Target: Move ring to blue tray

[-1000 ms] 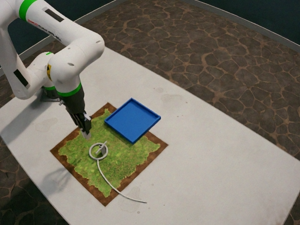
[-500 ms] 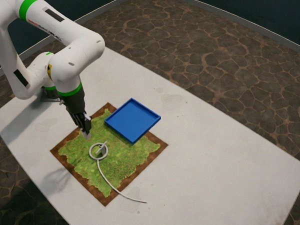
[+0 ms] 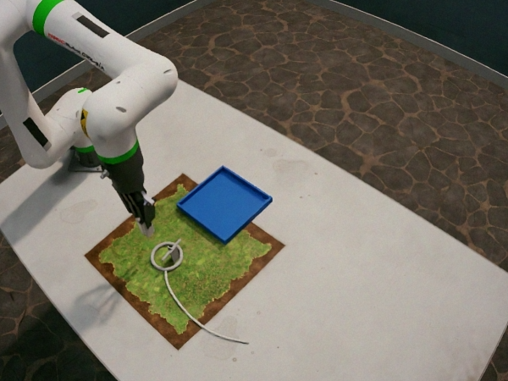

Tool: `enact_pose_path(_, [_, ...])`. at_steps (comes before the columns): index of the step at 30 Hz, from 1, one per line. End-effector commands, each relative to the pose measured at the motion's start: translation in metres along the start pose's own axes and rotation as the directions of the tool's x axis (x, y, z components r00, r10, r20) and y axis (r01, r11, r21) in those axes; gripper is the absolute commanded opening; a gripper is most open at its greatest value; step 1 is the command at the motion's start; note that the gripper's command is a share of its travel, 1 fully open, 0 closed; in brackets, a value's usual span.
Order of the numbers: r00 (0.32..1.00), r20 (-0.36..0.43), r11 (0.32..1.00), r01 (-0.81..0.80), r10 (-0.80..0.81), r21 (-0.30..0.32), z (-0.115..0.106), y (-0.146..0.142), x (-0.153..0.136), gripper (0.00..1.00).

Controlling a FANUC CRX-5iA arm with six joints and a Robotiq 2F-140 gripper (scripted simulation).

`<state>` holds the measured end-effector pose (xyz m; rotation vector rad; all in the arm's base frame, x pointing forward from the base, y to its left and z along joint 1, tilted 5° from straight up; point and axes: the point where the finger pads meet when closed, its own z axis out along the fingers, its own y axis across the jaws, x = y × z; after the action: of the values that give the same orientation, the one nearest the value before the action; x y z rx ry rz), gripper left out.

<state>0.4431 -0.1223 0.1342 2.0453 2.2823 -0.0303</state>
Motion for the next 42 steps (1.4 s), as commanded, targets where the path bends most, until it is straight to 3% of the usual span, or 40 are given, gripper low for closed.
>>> enact_pose_path(1, [1.0, 0.001, 1.0, 0.0, 0.0, -0.002, 0.002, 0.0, 0.0, 0.16])
enact_pose_path(42, [1.0, 0.001, 1.0, 0.0, 0.0, -0.002, 0.068, 0.0, 0.001, 0.16])
